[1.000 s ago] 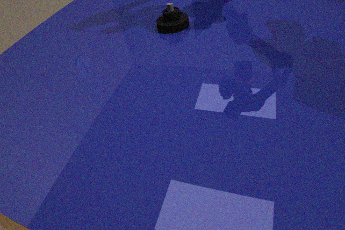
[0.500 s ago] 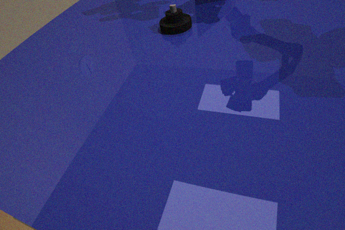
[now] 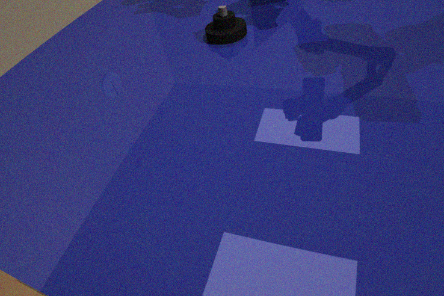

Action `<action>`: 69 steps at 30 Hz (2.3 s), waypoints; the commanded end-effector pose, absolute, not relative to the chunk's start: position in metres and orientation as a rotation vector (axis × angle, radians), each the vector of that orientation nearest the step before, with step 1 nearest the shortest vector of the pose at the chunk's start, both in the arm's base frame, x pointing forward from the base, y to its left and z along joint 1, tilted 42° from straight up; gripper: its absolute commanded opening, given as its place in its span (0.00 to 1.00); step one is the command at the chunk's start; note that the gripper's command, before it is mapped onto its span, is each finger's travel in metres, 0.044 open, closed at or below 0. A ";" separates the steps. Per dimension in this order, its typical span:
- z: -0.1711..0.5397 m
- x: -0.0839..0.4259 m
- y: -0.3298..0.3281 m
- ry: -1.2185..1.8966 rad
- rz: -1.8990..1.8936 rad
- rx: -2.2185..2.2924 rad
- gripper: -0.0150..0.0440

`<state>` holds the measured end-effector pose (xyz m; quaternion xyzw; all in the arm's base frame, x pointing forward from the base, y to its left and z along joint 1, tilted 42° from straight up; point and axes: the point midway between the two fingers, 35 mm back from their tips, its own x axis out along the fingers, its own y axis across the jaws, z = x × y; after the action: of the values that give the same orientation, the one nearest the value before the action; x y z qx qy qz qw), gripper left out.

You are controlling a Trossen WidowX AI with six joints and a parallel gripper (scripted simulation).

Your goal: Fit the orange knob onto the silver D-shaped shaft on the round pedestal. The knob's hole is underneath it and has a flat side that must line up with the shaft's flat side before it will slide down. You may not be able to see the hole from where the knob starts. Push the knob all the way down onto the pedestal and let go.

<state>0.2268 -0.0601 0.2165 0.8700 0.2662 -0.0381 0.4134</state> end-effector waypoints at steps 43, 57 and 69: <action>0.213 0.226 -0.056 0.588 -0.056 2.208 0.25; 0.198 0.236 -0.042 0.837 -0.181 2.130 0.25; 0.184 0.245 -0.027 1.122 -0.320 2.009 0.25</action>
<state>0.2423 -0.0282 0.1848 0.8062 0.4242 -0.1173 0.3954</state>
